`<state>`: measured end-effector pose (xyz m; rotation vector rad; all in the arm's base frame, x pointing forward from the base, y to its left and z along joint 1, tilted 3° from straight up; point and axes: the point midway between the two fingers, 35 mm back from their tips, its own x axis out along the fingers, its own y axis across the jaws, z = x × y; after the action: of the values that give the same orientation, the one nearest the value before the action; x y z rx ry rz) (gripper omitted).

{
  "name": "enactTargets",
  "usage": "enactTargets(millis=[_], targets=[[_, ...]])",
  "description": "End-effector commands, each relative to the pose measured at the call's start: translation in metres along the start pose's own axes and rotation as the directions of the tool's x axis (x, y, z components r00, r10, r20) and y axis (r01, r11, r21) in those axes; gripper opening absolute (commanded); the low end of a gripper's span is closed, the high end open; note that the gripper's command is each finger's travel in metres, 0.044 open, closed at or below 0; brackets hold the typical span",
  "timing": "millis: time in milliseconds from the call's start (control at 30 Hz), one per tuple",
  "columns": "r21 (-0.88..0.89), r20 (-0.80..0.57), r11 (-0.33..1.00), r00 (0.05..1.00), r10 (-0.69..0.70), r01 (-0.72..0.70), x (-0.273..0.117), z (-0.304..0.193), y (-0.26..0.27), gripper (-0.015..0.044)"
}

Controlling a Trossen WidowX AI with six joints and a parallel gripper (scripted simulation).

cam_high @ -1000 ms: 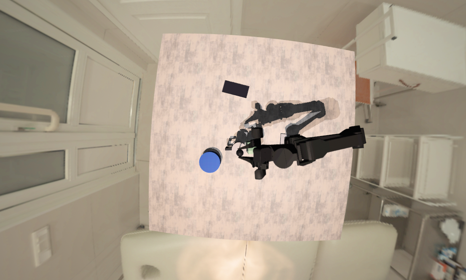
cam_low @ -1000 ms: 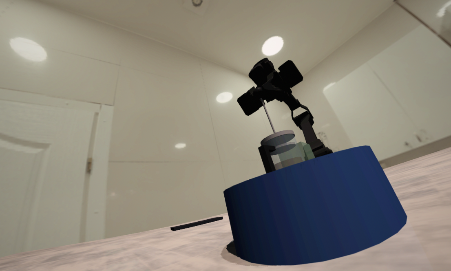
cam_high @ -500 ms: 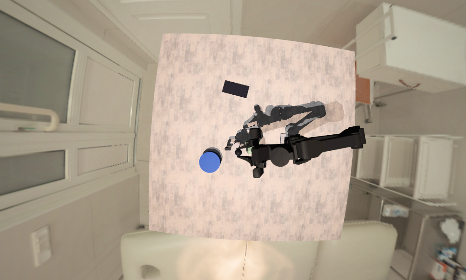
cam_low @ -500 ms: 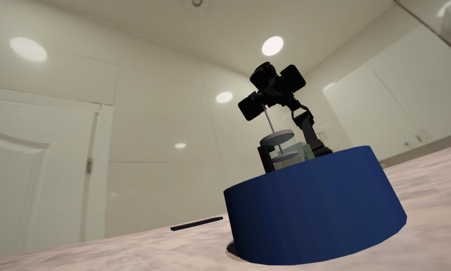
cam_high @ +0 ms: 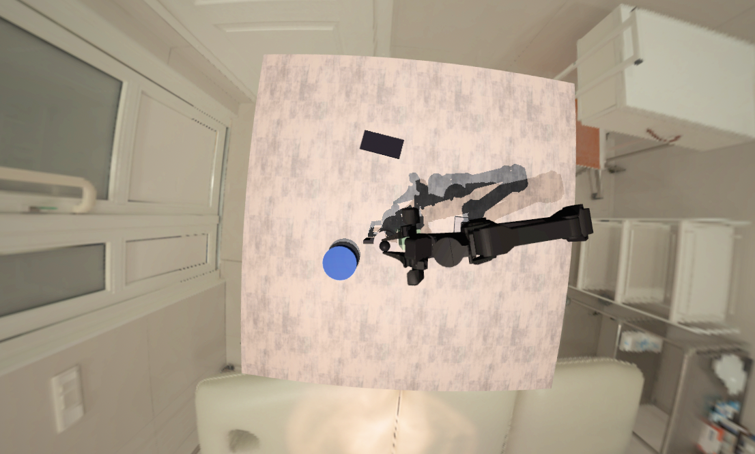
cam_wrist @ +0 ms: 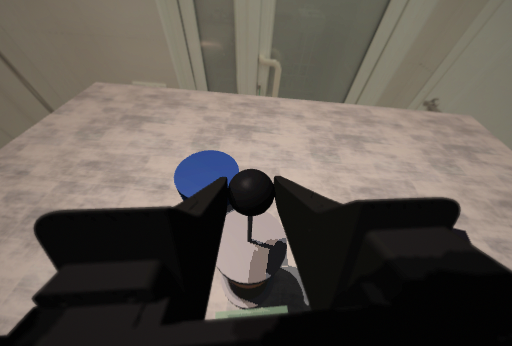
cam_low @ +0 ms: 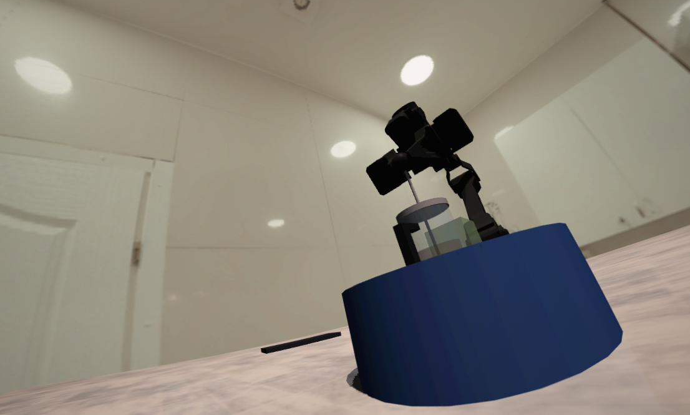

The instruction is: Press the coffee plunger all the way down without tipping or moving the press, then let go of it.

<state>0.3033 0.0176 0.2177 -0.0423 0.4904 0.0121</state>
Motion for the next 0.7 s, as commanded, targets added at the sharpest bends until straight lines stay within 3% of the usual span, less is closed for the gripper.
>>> enactTargets(millis=[0,667], targets=[[-0.007,-0.043,1.0,0.999,0.001,-0.002,0.009,-0.022,0.0,0.0117],[-0.007,-0.042,1.0,0.999,0.001,-0.002,0.025,-0.042,-0.001,0.0117]])
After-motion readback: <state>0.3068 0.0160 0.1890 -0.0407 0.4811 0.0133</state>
